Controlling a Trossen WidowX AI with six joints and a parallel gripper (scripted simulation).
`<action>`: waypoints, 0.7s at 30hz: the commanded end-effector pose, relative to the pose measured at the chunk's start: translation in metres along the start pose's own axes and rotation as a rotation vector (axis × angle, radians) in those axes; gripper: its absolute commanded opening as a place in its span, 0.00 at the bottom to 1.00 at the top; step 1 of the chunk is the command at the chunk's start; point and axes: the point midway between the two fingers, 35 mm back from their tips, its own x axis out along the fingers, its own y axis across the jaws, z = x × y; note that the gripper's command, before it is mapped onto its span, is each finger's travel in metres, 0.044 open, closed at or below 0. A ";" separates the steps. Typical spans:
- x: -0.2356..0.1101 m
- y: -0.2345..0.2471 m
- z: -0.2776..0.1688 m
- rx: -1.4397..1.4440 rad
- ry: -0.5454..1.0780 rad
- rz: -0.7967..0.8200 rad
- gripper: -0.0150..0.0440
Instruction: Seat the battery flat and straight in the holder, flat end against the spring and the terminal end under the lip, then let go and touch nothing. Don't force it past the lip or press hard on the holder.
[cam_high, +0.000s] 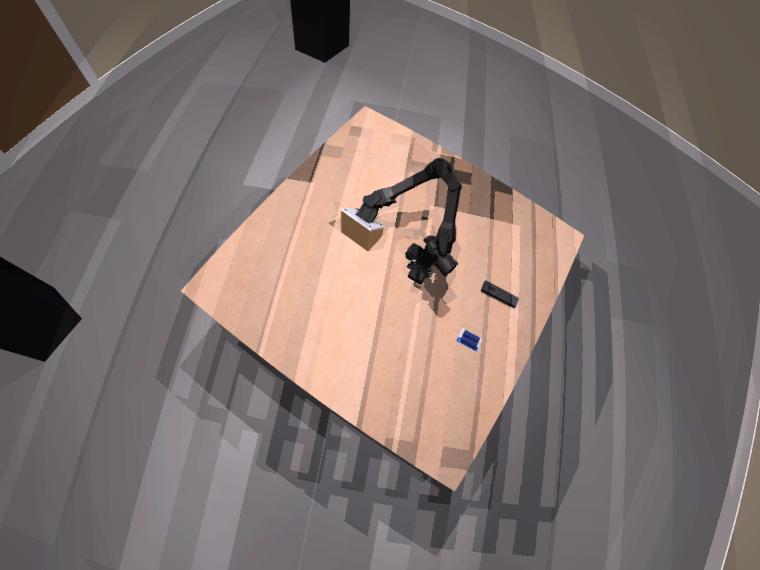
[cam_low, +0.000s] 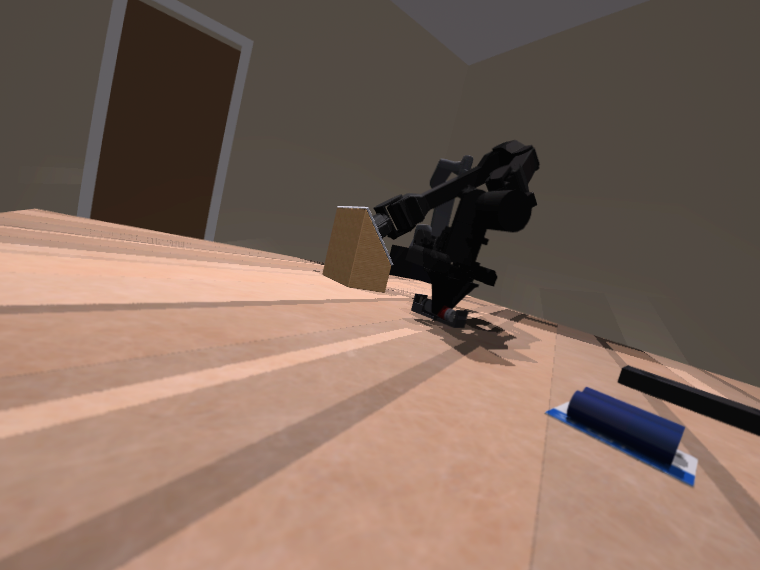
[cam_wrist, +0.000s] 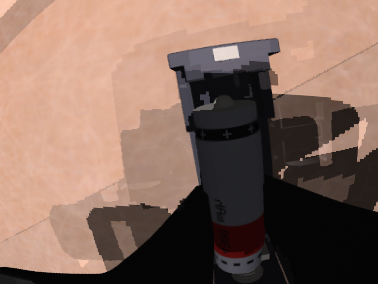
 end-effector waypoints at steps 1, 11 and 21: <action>0.000 -0.002 -0.004 -0.016 0.032 0.001 0.37; 0.000 -0.002 -0.002 -0.016 0.053 0.001 0.37; 0.001 -0.002 0.003 -0.017 0.070 0.001 0.37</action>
